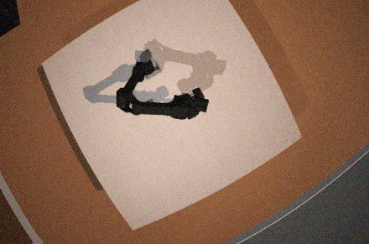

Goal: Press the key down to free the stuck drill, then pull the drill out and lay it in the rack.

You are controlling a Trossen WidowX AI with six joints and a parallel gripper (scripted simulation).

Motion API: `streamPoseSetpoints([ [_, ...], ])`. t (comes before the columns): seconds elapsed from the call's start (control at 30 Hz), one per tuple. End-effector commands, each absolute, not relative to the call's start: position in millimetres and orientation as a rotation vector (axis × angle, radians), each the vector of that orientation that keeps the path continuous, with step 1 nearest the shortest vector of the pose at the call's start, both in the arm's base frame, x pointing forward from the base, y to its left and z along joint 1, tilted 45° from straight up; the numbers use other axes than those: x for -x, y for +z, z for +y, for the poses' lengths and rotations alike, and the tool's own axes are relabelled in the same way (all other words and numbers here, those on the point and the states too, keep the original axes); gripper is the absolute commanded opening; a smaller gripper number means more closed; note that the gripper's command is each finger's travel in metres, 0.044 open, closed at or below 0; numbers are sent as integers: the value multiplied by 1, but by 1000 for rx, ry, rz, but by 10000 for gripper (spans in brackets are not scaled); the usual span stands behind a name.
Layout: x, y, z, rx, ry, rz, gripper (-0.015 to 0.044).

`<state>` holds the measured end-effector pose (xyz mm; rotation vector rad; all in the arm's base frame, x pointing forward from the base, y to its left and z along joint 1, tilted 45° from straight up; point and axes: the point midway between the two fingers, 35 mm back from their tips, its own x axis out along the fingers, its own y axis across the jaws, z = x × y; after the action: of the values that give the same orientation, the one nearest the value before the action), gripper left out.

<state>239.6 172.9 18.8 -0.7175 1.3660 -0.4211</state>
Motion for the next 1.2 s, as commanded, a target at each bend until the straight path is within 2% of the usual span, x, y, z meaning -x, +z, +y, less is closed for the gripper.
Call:
streamPoseSetpoints([
  [0.0,-238,10,161,734,-445,1390,0],
  [1.17,-241,1,149,734,-445,1390,0],
])
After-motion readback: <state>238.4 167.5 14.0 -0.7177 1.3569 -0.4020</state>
